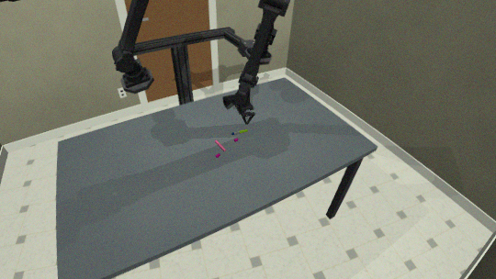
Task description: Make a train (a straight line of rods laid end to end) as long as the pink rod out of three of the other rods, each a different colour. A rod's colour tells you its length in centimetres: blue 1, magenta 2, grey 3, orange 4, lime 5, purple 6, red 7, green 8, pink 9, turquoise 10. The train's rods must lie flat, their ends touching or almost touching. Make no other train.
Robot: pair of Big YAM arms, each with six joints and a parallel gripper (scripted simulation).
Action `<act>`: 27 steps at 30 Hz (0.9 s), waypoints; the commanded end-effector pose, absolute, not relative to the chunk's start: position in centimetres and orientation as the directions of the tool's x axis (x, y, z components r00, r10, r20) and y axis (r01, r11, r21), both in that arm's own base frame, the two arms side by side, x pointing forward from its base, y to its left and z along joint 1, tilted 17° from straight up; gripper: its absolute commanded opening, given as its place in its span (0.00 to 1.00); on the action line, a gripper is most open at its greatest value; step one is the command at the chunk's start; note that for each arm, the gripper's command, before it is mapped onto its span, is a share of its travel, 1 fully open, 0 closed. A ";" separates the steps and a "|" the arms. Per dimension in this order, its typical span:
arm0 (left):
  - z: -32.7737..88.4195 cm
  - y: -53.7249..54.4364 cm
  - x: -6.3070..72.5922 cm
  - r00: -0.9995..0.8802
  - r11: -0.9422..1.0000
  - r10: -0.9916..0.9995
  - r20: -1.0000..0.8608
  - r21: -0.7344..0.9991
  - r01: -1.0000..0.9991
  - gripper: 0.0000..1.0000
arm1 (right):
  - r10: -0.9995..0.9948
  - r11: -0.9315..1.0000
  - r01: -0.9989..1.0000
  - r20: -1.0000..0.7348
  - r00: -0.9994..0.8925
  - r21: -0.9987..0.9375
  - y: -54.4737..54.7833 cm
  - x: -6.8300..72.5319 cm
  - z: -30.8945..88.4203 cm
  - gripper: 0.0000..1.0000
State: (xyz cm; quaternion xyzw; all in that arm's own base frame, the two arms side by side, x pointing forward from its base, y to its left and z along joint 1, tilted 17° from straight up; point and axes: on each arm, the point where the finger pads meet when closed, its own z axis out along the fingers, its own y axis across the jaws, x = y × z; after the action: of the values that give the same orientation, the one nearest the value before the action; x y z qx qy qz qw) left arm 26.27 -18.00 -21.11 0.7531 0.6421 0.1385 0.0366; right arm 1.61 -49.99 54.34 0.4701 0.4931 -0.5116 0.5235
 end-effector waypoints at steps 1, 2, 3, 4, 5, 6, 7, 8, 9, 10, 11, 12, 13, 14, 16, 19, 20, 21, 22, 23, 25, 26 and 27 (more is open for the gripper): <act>-20.7 -18.0 26.1 0.136 -0.173 0.977 0.166 0.232 0.957 1.00 | -0.133 0.011 1.000 -0.991 0.002 0.000 -49.1 0.5 56.7 1.00; -20.7 -18.0 26.1 0.136 -0.173 0.977 0.166 0.232 0.957 1.00 | -0.133 0.011 1.000 -0.991 0.002 0.000 -49.1 0.5 56.7 1.00; -20.7 -18.0 26.1 0.136 -0.173 0.977 0.166 0.232 0.957 1.00 | -0.133 0.011 1.000 -0.991 0.002 0.000 -49.1 0.5 56.7 1.00; -20.7 -18.0 26.1 0.136 -0.173 0.977 0.166 0.232 0.957 1.00 | -0.133 0.011 1.000 -0.991 0.002 0.000 -49.1 0.5 56.7 1.00; -20.7 -18.0 26.1 0.136 -0.173 0.977 0.166 0.232 0.957 1.00 | -0.133 0.011 1.000 -0.991 0.002 0.000 -49.1 0.5 56.7 1.00; -20.5 -18.1 26.1 0.136 -0.172 0.977 0.163 0.236 0.956 1.00 | -0.133 0.011 1.000 -0.991 0.002 0.000 -49.1 0.5 56.7 1.00; -20.4 -18.2 26.1 0.136 -0.173 0.977 0.162 0.237 0.956 1.00 | -0.133 0.011 1.000 -0.991 0.002 0.000 -49.1 0.5 56.7 1.00; -20.3 -18.2 25.8 0.139 -0.175 0.977 0.163 0.236 0.956 1.00 | -0.133 0.011 1.000 -0.991 0.002 0.000 -49.1 0.5 56.7 1.00; -20.1 -18.3 25.8 0.140 -0.176 0.977 0.163 0.236 0.956 1.00 | -0.133 0.011 1.000 -0.991 0.002 0.000 -49.1 0.5 56.7 1.00; -19.9 -18.3 25.7 0.140 -0.176 0.977 0.163 0.237 0.956 1.00 | -0.133 0.011 1.000 -0.991 0.002 0.000 -49.1 0.5 56.7 1.00; -19.6 -18.4 25.7 0.140 -0.176 0.977 0.163 0.237 0.955 1.00 | -0.133 0.011 1.000 -0.991 0.002 0.000 -49.1 0.5 56.7 1.00; -19.3 -18.4 25.6 0.140 -0.176 0.977 0.163 0.237 0.955 1.00 | -0.133 0.011 1.000 -0.991 0.002 0.000 -49.1 0.5 56.7 1.00; -18.9 -18.5 25.5 0.139 -0.176 0.977 0.162 0.238 0.955 1.00 | -0.133 0.011 1.000 -0.991 0.002 0.000 -49.1 0.5 56.7 1.00; -18.4 -18.6 25.4 0.139 -0.176 0.977 0.162 0.238 0.955 1.00 | -0.133 0.011 1.000 -0.991 0.002 0.000 -49.1 0.5 56.7 1.00; -17.9 -18.6 25.3 0.139 -0.176 0.977 0.162 0.239 0.955 1.00 | -0.133 0.011 1.000 -0.991 0.002 0.000 -49.1 0.5 56.7 1.00; -16.8 -18.8 25.0 0.139 -0.176 0.977 0.162 0.239 0.955 1.00 | -0.133 0.011 1.000 -0.991 0.002 0.000 -49.1 0.5 56.7 1.00; -16.2 -18.8 24.8 0.139 -0.176 0.977 0.162 0.239 0.955 1.00 | -0.133 0.011 1.000 -0.991 0.002 0.000 -49.1 0.5 56.7 1.00; -15.7 -18.9 24.7 0.139 -0.176 0.977 0.162 0.239 0.955 1.00 | -0.133 0.011 1.000 -0.991 0.002 0.000 -49.1 0.5 56.7 1.00; -15.1 -19.0 24.5 0.139 -0.175 0.977 0.162 0.239 0.955 1.00 | -0.133 0.011 1.000 -0.991 0.002 0.000 -49.1 0.5 56.7 1.00; -14.5 -19.0 24.3 0.139 -0.175 0.977 0.162 0.239 0.955 1.00 | -0.133 0.011 1.000 -0.991 0.002 0.000 -49.1 0.5 56.7 1.00; -13.4 -19.2 24.0 0.139 -0.175 0.977 0.162 0.239 0.955 1.00 | -0.133 0.011 1.000 -0.991 0.002 0.000 -49.1 0.5 56.7 1.00; -12.9 -19.2 23.9 0.139 -0.175 0.977 0.161 0.239 0.955 1.00 | -0.133 0.011 1.000 -0.991 0.002 0.000 -49.1 0.5 56.7 1.00; -12.5 -19.3 23.8 0.139 -0.175 0.977 0.161 0.239 0.955 1.00 | -0.133 0.011 1.000 -0.991 0.002 0.000 -49.1 0.5 56.7 1.00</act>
State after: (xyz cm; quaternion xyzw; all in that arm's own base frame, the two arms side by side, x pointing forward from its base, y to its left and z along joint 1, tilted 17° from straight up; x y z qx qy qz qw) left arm 24.23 -18.70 -14.35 0.7559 0.6389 0.1386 0.0351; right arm 1.61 -49.99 54.34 0.4701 0.4931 -0.5116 0.5235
